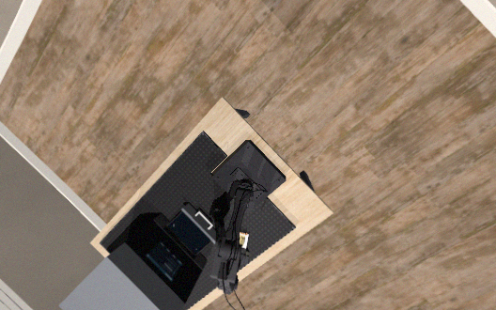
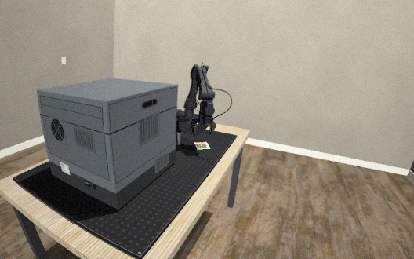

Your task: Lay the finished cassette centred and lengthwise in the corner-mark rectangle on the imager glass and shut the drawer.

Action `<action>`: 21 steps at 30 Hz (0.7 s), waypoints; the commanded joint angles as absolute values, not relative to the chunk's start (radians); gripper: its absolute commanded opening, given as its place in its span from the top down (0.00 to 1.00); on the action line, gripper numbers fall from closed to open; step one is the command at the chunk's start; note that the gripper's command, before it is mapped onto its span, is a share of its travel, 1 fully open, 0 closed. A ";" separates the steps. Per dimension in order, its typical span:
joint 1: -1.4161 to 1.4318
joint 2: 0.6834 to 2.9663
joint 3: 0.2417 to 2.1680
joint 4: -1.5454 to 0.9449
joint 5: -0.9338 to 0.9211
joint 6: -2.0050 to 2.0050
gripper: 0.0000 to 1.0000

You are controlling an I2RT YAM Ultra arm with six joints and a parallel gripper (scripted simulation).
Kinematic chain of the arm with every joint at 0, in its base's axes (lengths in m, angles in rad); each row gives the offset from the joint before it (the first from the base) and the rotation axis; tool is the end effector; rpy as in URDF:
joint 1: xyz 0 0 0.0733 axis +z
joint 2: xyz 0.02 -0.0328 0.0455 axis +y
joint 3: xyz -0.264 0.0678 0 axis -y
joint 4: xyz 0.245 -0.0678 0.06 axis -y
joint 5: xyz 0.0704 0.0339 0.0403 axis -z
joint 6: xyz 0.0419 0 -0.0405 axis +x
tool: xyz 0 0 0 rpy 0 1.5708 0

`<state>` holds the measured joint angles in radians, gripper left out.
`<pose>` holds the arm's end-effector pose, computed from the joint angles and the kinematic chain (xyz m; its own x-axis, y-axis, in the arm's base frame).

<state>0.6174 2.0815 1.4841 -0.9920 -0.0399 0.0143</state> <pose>0.3107 0.2240 0.1487 -0.8234 -0.5671 0.0192 -0.5661 0.8234 0.0396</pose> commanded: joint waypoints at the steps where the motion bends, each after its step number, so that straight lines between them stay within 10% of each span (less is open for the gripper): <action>1: 0.611 2.095 1.485 -0.964 -0.037 0.026 0.00; 21: 0.613 2.136 1.438 -0.884 -0.037 0.026 0.00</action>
